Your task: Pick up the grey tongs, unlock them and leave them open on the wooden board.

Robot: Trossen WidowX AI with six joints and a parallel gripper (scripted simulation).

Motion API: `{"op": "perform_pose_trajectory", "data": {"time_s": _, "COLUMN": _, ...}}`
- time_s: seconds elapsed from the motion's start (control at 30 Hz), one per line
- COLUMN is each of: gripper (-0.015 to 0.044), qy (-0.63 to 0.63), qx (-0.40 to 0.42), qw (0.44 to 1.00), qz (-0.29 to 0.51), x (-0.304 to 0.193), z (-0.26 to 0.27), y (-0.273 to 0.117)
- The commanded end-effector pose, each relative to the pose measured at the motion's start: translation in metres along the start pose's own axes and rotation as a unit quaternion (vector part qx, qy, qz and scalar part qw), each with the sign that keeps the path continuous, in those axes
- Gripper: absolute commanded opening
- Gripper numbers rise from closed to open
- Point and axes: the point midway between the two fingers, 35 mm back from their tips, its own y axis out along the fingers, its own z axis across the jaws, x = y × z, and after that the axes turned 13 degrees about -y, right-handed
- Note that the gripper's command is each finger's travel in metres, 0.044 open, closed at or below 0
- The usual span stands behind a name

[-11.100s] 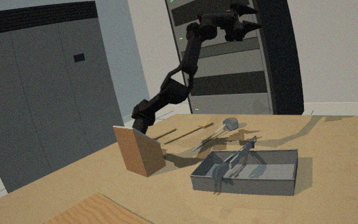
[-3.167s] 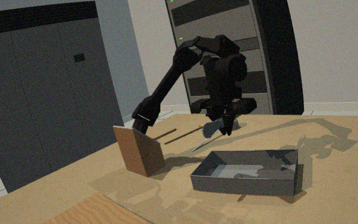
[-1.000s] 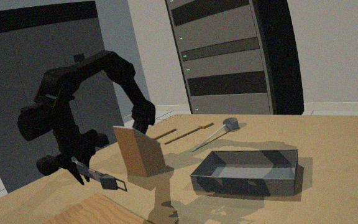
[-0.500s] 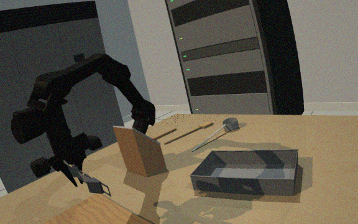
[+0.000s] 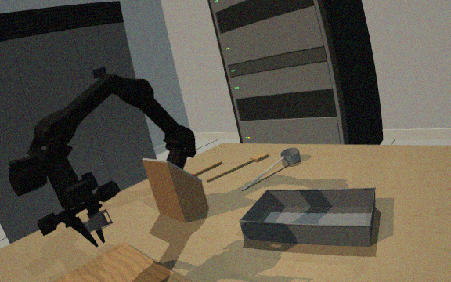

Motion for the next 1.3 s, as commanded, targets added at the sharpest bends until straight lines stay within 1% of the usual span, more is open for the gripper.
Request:
{"op": "perform_pose_trajectory", "data": {"time_s": 0.0, "gripper": -0.015, "qy": -0.005, "qx": -0.016, "qw": 0.998, "qz": -0.067, "x": -0.002, "z": -0.002, "y": -0.002}}
{"op": "perform_pose_trajectory", "data": {"time_s": 0.33, "gripper": -0.015, "qy": -0.009, "qx": -0.052, "qw": 0.976, "qz": -0.213, "x": -0.011, "z": 0.002, "y": -0.003}}
{"op": "perform_pose_trajectory", "data": {"time_s": 0.73, "gripper": -0.015, "qy": -0.023, "qx": -0.102, "qw": 0.925, "qz": -0.365, "x": -0.02, "z": 0.015, "y": -0.015}}
{"op": "perform_pose_trajectory", "data": {"time_s": 1.27, "gripper": -0.015, "qy": -0.024, "qx": -0.105, "qw": 0.922, "qz": -0.373, "x": -0.021, "z": 0.015, "y": -0.016}}
